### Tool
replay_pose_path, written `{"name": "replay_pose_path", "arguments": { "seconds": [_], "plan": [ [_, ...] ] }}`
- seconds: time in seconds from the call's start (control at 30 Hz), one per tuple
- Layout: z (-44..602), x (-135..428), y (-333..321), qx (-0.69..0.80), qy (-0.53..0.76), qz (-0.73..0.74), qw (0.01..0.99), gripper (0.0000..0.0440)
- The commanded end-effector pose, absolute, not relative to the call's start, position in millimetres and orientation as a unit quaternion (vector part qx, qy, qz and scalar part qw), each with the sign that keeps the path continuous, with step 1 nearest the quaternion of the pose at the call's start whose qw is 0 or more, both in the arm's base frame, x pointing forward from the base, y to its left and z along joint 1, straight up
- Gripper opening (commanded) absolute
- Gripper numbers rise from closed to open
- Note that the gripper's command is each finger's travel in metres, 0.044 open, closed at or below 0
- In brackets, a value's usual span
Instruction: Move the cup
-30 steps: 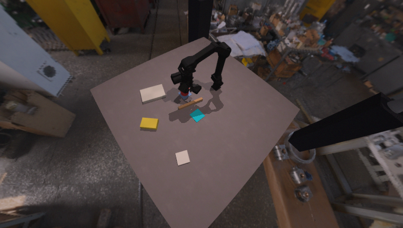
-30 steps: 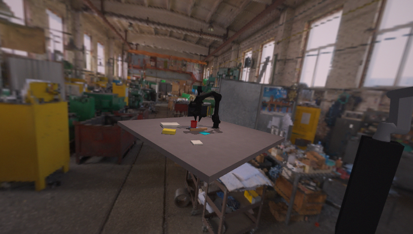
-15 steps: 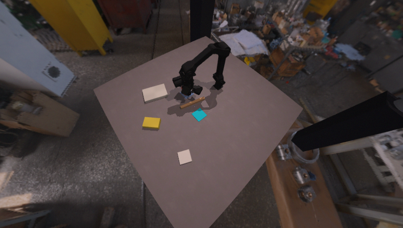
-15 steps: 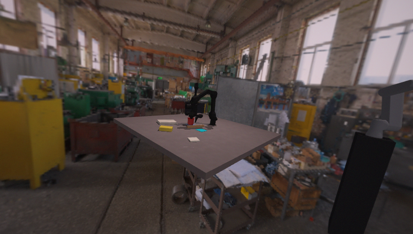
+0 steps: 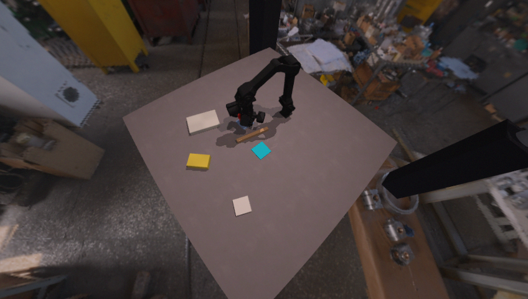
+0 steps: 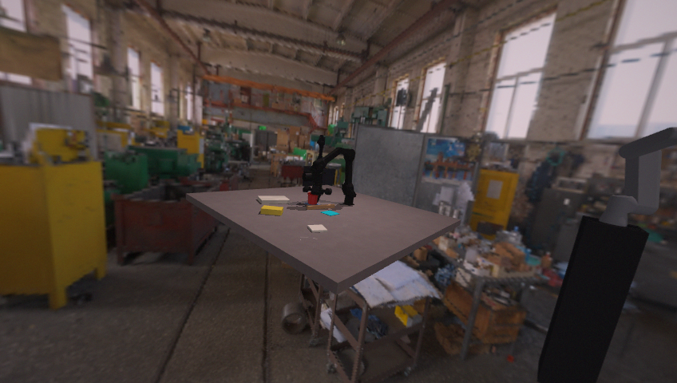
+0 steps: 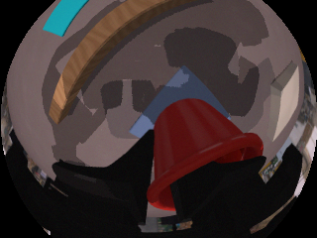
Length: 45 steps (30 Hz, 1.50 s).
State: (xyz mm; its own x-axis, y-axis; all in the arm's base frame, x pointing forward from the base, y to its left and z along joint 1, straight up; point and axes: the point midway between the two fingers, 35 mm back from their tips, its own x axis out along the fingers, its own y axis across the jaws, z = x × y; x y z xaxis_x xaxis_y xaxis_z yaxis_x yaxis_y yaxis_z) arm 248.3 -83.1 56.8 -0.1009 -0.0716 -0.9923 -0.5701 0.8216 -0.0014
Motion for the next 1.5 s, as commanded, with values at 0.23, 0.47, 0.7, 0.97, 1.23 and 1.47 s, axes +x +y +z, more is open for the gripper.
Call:
{"name": "replay_pose_path", "arguments": {
  "seconds": [0.23, 0.47, 0.7, 0.97, 1.23, 1.47],
  "plan": [
    [79.1, 258.2, -78.9, -0.260, 0.693, 0.235, 0.631, 0.0001],
    [96.4, 266.8, -71.7, -0.275, 0.679, 0.246, 0.635, 0.0001],
    [110.7, 276.6, -60.7, -0.292, 0.664, 0.254, 0.640, 0.0000],
    [119.5, 288.4, -41.7, -0.313, 0.645, 0.263, 0.646, 0.0000],
    [122.7, 298.5, -17.5, -0.333, 0.625, 0.273, 0.651, 0.0000],
    [122.3, 304.3, 5.3, -0.348, 0.610, 0.284, 0.653, 0.0001]
  ]
}}
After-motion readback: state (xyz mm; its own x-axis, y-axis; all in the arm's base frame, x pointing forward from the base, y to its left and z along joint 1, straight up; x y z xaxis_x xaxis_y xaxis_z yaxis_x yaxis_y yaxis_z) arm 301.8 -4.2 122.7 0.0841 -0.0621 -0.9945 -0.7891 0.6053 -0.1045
